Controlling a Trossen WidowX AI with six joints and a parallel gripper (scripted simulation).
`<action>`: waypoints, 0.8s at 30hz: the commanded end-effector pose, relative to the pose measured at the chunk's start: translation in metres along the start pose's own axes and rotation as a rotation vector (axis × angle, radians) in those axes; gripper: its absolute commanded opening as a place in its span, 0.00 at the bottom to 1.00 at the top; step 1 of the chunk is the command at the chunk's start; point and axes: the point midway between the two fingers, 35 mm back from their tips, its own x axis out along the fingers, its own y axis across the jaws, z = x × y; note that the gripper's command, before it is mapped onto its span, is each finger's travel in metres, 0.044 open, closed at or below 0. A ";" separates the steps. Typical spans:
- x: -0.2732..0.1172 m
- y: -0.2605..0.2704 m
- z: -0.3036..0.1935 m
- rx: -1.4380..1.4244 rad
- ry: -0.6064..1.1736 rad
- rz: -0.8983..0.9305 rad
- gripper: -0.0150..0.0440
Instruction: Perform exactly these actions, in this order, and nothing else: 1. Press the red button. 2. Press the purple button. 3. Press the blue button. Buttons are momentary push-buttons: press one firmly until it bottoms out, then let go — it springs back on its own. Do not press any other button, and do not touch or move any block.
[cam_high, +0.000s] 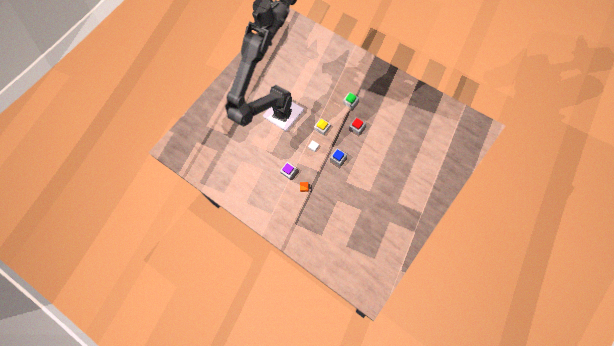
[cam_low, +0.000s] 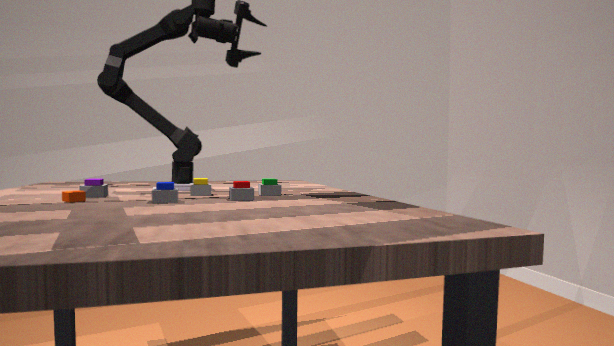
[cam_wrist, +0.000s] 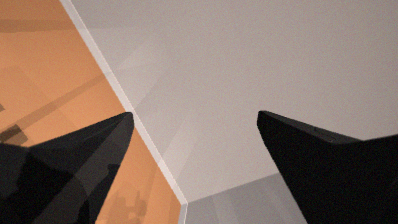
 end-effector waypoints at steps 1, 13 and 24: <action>0.034 0.007 -0.048 0.202 0.222 0.066 0.93; 0.050 0.034 -0.220 0.891 0.905 0.030 0.93; -0.027 0.076 -0.357 1.581 1.501 -0.273 0.93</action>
